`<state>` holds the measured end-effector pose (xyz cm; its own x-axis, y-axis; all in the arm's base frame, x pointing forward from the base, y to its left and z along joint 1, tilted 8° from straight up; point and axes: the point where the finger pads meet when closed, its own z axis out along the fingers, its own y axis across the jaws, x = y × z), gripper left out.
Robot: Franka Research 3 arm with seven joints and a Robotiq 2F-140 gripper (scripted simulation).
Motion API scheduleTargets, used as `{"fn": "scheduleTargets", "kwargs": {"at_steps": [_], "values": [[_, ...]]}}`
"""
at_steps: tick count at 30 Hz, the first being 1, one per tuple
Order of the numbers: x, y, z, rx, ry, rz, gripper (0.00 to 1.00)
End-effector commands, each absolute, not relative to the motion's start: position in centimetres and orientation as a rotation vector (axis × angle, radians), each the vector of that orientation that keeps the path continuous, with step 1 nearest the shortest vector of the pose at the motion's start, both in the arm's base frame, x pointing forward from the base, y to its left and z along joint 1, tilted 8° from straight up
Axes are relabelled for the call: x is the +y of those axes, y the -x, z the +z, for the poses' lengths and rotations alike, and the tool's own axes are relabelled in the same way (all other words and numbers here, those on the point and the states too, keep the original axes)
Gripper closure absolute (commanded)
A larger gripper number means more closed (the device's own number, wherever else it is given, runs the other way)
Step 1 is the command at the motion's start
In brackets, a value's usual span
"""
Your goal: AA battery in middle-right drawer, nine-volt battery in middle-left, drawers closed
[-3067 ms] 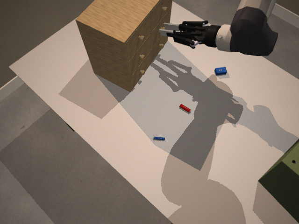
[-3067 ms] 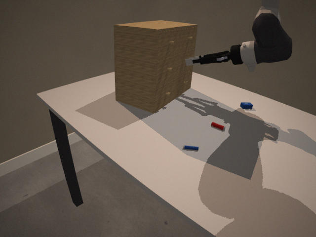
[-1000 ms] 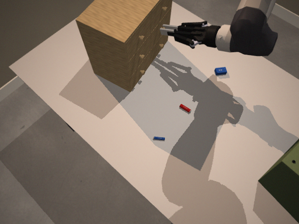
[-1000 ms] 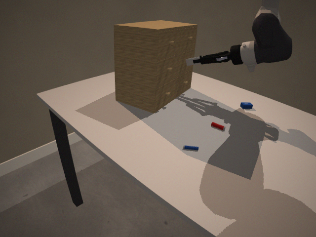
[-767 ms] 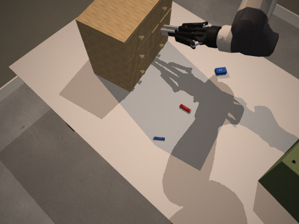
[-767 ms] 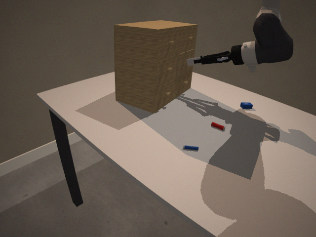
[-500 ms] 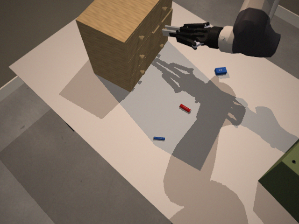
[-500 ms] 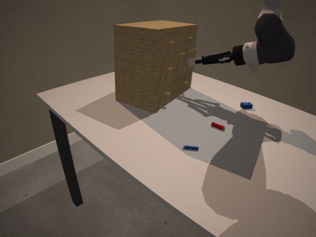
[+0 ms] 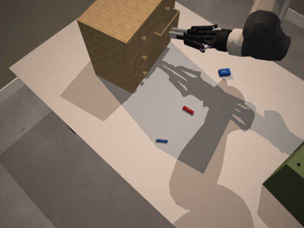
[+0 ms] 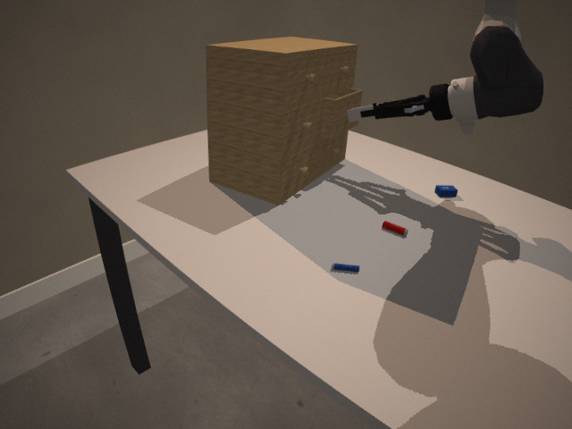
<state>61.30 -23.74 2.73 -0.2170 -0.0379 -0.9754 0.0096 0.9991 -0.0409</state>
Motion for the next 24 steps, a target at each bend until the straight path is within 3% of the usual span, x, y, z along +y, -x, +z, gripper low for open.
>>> {"fn": "scheduleTargets", "kwargs": {"at_steps": [1,24], "values": [[-23.8,-60.8,2.6,1.79,0.027,-0.048,0.92],[-23.8,-58.0,2.2,1.79,0.027,-0.048,0.92]]}}
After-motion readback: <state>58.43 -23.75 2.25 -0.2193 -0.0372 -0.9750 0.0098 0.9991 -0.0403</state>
